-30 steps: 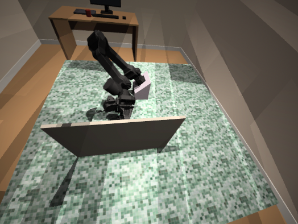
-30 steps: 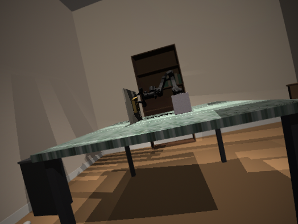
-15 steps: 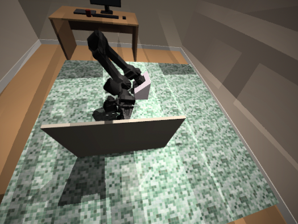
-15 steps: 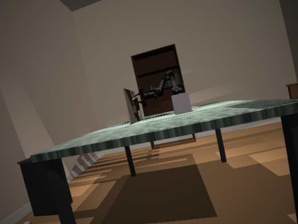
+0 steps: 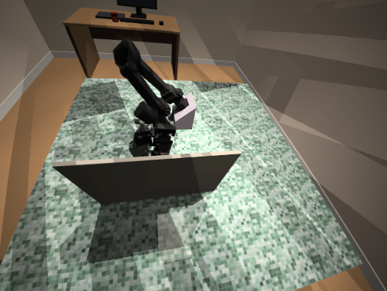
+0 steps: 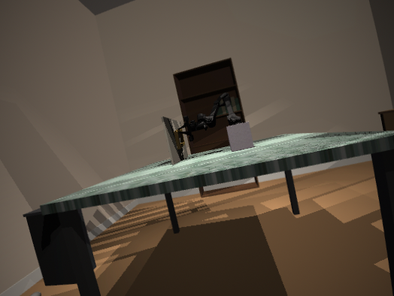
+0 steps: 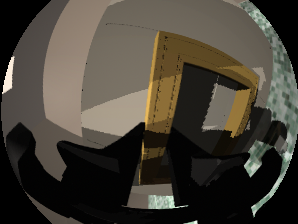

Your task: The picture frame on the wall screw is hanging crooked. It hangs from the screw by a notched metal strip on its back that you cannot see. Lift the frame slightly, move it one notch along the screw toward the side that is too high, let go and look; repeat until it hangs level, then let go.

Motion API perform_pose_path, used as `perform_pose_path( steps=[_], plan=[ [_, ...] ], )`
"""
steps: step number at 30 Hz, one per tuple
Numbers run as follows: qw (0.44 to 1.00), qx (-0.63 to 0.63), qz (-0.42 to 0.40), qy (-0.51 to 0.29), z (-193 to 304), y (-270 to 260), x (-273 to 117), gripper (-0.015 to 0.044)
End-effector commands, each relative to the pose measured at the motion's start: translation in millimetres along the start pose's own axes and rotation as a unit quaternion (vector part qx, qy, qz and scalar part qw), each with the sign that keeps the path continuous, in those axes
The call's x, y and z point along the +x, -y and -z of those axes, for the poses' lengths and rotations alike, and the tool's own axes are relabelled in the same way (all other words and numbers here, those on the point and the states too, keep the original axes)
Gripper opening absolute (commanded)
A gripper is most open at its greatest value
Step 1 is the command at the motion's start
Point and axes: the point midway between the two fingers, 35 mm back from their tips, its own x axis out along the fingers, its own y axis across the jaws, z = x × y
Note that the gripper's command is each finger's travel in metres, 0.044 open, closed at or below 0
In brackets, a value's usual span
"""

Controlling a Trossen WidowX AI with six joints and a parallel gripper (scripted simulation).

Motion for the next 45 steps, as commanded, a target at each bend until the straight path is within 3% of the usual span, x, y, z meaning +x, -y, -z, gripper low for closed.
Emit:
perform_pose_path(
  steps=[1, 6, 45],
  plan=[
    [1.000, -0.001, 0.000, 0.003, -2.2, -0.7, 0.8, 0.0050],
    [1.000, -0.001, 0.000, 0.003, -2.2, -0.7, 0.8, 0.0000],
    [1.000, -0.001, 0.000, 0.003, 0.2, -9.8, 0.1, 0.0000]
  ],
)
